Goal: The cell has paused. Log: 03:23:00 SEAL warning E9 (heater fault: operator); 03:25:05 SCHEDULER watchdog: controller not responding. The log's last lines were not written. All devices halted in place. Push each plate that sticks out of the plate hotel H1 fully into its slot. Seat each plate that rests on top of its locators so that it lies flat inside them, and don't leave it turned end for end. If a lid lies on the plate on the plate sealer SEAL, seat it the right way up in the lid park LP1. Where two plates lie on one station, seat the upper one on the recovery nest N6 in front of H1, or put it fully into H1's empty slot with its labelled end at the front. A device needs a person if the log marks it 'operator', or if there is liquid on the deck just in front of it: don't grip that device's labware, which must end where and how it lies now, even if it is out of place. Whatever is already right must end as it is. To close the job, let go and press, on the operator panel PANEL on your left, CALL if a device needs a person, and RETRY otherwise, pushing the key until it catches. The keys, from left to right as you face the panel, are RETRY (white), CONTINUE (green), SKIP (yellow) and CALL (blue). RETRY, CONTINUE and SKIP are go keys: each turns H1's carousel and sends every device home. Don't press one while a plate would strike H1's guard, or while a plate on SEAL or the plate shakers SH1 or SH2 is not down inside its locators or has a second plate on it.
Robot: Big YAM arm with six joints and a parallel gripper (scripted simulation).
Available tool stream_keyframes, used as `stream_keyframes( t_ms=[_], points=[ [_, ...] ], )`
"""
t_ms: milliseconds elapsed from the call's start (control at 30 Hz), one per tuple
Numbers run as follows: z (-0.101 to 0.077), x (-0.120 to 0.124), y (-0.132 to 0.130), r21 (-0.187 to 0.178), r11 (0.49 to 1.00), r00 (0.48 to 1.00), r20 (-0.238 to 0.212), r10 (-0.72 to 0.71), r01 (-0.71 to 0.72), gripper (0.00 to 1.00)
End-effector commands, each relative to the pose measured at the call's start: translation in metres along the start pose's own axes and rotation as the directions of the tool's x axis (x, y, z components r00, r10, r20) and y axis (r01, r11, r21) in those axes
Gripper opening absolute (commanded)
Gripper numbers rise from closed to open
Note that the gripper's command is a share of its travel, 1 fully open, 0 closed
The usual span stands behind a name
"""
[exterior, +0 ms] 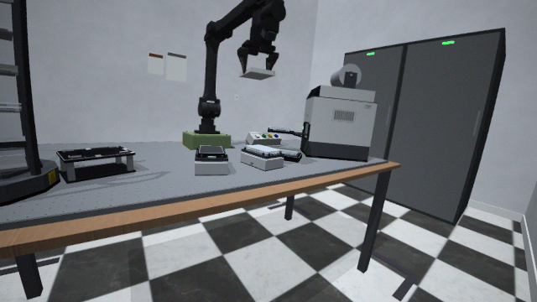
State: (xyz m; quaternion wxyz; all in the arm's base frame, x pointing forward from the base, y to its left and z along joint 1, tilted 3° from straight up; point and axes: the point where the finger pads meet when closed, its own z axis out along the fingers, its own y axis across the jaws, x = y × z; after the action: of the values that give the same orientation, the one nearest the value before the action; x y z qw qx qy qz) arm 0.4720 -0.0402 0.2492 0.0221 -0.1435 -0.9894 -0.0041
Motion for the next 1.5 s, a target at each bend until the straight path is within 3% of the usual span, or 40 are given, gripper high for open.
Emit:
stream_keyframes(
  t_ms=[0,1033,1233,1467],
  points=[
    [-0.020,-0.015,-0.006,-0.004,1.000,0.999,0.033,-0.006,0.006,0.84],
    [-0.020,-0.055,-0.097,0.002,1.000,0.999,0.033,-0.006,0.006,0.84],
    [-0.022,-0.055,-0.110,-0.002,0.989,0.988,0.038,0.149,-0.149,0.84],
    [-0.020,-0.057,-0.135,-0.005,0.935,0.934,0.033,0.355,-0.355,0.84]
  ],
)
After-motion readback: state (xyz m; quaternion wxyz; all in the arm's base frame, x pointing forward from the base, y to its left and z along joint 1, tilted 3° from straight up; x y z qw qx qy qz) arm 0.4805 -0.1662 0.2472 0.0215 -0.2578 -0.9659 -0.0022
